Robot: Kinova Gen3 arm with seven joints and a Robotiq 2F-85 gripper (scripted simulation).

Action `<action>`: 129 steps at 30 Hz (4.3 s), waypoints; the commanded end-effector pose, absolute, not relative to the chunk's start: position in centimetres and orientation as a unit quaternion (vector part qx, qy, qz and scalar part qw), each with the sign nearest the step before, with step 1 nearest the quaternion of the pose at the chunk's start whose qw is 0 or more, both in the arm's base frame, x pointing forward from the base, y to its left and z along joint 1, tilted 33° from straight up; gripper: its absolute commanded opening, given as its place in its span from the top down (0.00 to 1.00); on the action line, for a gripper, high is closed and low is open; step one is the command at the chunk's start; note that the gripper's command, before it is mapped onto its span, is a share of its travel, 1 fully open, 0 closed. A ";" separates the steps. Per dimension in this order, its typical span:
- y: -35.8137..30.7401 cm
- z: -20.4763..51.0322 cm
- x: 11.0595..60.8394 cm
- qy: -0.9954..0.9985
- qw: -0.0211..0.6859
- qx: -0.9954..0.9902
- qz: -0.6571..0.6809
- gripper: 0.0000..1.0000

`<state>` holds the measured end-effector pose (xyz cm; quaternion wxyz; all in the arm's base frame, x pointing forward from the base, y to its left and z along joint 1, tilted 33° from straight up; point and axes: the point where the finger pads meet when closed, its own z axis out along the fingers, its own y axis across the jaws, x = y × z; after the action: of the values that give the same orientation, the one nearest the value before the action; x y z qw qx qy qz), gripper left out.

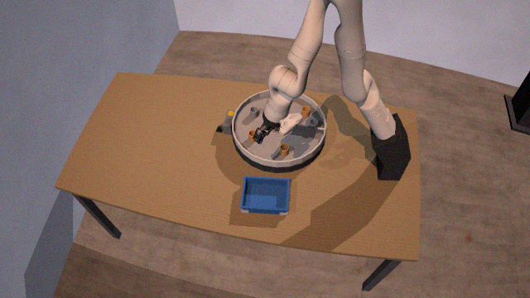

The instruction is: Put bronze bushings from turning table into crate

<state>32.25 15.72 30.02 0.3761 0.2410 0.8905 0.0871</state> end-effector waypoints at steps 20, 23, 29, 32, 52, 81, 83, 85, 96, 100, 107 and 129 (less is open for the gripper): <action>10.6 32.3 31.2 0.890 0.378 0.239 0.089 0.00; 7.4 33.5 30.7 0.890 0.377 0.240 0.088 0.00; 5.2 34.4 30.3 0.890 0.377 0.240 0.088 0.00; 5.2 34.4 30.3 0.890 0.377 0.240 0.088 0.00; 5.7 34.5 30.2 0.932 0.259 0.228 0.114 0.00; -4.1 27.7 30.1 0.931 0.260 0.228 0.114 0.00; -4.1 27.7 30.1 0.931 0.260 0.228 0.114 0.00; -4.1 27.7 30.1 0.931 0.260 0.228 0.114 0.00; -9.0 24.3 30.1 0.931 0.260 0.228 0.114 0.00; -9.0 24.3 30.1 0.931 0.260 0.228 0.114 0.00; -11.0 23.0 30.1 0.931 0.260 0.229 0.115 0.00; -19.0 17.5 29.9 0.930 0.260 0.232 0.113 0.00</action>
<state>29.33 -19.77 18.27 0.2650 0.2377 0.9297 0.0943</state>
